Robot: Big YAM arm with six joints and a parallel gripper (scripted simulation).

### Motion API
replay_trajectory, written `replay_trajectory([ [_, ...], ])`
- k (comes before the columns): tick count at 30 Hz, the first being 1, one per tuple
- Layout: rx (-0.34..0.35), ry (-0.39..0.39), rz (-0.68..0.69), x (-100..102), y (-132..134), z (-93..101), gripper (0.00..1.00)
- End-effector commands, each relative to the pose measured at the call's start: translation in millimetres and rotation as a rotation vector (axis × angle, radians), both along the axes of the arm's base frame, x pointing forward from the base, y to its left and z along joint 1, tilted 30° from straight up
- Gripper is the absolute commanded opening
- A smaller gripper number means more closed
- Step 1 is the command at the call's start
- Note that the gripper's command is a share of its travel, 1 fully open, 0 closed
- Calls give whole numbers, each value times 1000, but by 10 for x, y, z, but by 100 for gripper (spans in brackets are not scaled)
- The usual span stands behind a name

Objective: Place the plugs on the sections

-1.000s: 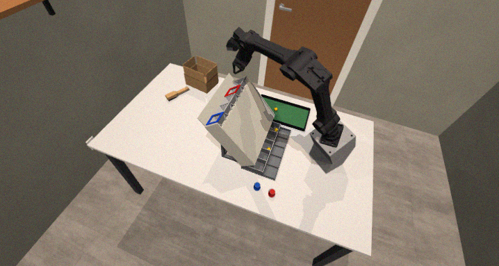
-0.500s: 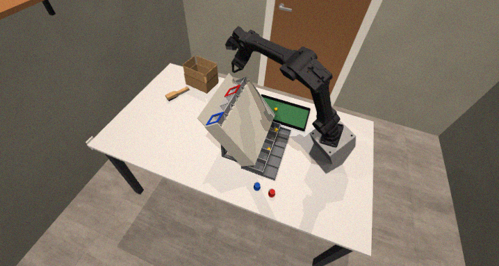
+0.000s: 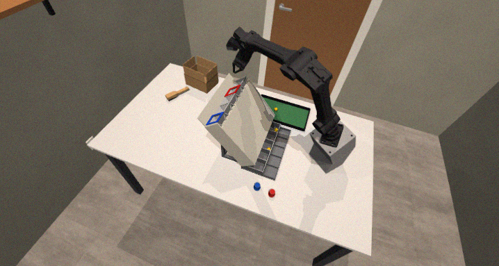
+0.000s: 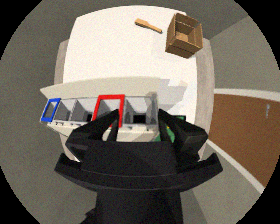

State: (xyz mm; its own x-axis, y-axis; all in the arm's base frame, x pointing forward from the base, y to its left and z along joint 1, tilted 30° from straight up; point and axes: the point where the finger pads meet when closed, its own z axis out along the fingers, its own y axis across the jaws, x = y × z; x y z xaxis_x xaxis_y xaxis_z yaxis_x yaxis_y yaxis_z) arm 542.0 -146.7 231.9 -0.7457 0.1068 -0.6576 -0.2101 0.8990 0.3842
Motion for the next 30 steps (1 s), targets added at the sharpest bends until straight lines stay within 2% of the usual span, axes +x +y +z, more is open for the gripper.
replay_trajectory([
  [1,-3,-8,-10,8,-111,-64,59],
  [15,-6,-15,-21,-6,-102,-140,59],
  [30,-7,-16,-18,-1401,-97,-559,59],
])
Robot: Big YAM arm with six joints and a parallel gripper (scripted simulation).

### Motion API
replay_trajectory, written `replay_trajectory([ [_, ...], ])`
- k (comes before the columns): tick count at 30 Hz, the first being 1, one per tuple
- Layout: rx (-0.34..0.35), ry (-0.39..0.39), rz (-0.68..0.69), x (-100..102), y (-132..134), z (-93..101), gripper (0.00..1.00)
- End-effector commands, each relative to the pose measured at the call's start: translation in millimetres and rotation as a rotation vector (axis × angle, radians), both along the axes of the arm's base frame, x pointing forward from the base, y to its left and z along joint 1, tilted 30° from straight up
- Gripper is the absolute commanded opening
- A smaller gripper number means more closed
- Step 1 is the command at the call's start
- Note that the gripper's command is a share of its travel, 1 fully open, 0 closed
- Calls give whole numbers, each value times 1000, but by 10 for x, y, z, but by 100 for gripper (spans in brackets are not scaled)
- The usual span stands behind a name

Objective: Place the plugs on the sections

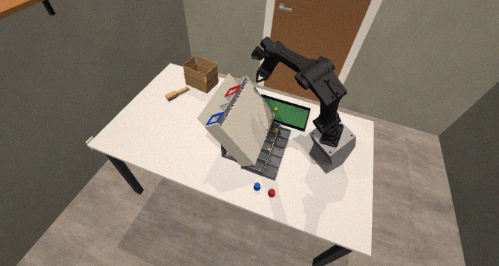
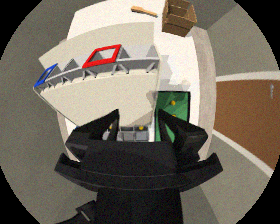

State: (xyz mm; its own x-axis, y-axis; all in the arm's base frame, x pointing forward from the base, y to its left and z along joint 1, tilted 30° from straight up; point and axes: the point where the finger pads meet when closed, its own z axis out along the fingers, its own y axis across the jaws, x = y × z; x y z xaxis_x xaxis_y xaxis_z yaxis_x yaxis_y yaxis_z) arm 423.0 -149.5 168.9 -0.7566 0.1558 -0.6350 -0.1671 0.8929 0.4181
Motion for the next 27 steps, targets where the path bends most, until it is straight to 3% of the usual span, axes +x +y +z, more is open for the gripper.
replay_trajectory([
  [1,-41,-39,19,-212,-69,72,59],
  [19,-40,-37,18,-422,-76,-6,59],
  [27,-66,106,80,-849,537,-287,59],
])
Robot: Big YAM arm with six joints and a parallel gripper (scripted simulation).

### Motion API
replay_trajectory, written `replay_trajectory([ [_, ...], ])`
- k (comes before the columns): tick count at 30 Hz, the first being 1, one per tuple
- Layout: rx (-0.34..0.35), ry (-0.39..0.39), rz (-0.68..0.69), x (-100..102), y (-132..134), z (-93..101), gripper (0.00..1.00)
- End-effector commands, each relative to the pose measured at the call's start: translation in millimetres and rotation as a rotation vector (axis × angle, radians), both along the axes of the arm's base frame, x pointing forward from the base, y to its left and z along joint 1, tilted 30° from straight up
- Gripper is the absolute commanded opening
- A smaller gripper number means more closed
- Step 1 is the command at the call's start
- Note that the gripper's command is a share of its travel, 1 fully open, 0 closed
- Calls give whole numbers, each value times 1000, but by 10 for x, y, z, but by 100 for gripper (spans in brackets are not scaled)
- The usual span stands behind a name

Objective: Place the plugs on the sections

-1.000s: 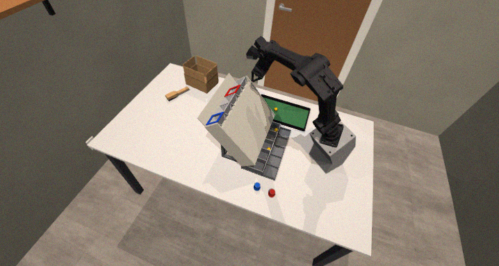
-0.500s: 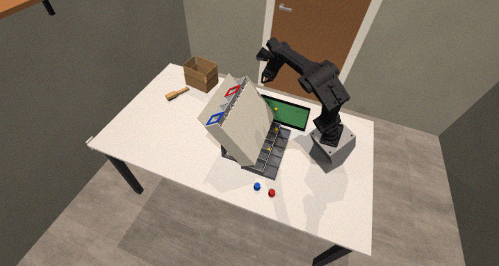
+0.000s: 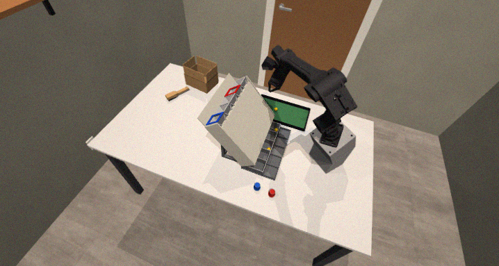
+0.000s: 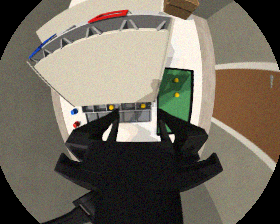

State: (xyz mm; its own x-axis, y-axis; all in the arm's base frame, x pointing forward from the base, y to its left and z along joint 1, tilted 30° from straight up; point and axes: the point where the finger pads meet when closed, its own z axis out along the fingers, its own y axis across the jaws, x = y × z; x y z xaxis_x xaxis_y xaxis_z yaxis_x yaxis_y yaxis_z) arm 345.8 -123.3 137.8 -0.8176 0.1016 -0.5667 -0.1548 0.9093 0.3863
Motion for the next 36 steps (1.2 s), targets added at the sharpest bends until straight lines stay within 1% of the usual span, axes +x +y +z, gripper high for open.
replay_trajectory([
  [1,-14,30,59,-130,352,-11,59],
  [7,-34,138,103,-450,812,-222,59],
  [9,-34,138,103,-450,812,-222,59],
  [24,-59,265,154,-881,1369,-458,59],
  [26,-59,265,154,-881,1369,-458,59],
  [27,-69,237,160,-801,1237,-442,59],
  [36,-69,237,160,-801,1237,-442,59],
])
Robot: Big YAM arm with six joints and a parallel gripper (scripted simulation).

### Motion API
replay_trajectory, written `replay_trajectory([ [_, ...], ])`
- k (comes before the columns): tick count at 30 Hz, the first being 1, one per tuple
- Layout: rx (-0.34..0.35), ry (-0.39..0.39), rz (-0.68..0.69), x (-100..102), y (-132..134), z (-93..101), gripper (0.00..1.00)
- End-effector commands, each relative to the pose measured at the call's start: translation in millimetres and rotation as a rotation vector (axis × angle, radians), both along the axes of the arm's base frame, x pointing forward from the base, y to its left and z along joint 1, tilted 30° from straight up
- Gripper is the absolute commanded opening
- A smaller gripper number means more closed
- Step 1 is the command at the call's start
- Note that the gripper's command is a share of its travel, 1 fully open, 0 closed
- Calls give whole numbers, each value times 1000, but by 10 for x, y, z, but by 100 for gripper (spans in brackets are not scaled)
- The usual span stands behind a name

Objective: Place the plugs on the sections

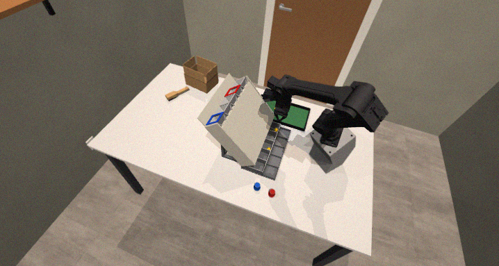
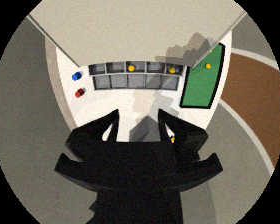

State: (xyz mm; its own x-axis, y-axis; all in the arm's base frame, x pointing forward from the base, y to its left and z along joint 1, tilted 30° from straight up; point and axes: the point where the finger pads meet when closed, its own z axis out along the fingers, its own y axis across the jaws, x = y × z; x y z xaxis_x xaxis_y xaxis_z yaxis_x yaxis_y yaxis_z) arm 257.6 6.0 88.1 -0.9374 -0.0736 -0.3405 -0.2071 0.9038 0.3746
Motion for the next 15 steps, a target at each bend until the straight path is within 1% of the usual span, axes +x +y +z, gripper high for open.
replay_trajectory([
  [1,-4,-20,-3,82,-57,54,59],
  [7,-4,-20,-3,82,-57,54,59],
  [8,-2,-12,1,31,-10,32,59],
  [15,-2,-12,1,31,-10,32,59],
])
